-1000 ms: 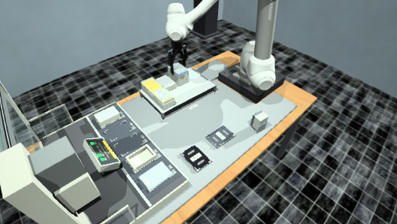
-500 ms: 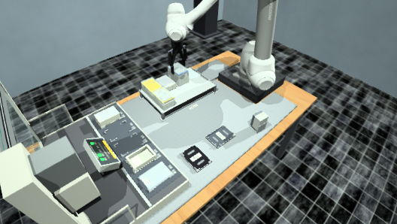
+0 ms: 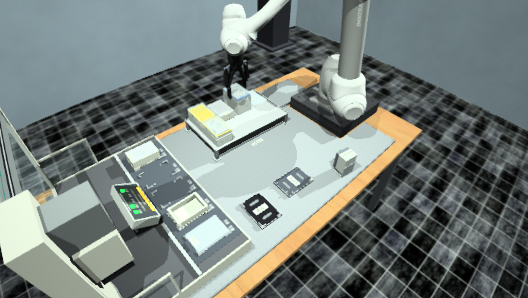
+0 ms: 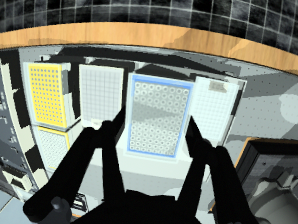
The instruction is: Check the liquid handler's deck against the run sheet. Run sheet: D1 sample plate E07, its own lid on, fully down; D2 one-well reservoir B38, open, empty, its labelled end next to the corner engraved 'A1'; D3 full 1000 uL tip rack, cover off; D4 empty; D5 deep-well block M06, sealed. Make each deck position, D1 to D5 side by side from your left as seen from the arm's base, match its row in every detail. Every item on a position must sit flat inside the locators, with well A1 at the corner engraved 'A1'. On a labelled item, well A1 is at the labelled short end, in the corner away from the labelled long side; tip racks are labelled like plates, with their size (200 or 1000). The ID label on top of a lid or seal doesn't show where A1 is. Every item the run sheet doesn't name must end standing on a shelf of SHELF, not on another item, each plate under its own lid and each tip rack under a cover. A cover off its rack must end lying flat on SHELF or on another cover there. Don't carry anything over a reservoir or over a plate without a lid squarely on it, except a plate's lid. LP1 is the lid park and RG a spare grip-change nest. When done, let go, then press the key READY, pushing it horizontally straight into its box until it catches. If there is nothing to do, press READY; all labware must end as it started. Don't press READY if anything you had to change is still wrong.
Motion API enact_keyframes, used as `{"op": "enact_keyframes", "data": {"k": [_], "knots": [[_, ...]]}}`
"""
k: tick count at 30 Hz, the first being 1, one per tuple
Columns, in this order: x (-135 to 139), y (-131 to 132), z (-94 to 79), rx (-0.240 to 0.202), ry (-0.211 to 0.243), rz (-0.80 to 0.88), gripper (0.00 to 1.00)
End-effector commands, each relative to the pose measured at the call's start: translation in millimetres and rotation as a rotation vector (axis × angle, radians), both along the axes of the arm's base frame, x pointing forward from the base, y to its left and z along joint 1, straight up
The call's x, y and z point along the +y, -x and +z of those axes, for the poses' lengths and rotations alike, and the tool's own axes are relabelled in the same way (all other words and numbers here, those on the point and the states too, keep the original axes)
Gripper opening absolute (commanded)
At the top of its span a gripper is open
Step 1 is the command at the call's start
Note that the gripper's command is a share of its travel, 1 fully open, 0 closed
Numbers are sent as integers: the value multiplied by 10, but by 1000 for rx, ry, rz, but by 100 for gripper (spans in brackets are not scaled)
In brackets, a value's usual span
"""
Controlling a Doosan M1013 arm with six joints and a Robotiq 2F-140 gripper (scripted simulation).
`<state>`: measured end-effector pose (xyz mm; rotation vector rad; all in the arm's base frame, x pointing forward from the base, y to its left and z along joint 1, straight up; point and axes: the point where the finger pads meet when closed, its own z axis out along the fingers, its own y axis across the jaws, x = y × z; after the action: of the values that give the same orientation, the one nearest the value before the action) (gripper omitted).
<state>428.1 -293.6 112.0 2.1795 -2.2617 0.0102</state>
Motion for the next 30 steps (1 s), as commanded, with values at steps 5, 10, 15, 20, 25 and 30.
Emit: {"op": "enact_keyframes", "data": {"k": [5,10,15,20,25,30], "knots": [[-1,-2,4,-1,0,0,10],[0,-2,20,-1,0,0,10],[0,-2,103,-1,0,0,10],[1,-1,186,-1,0,0,10],[1,-1,253,-1,0,0,10],[1,-1,319,-1,0,0,10]]}}
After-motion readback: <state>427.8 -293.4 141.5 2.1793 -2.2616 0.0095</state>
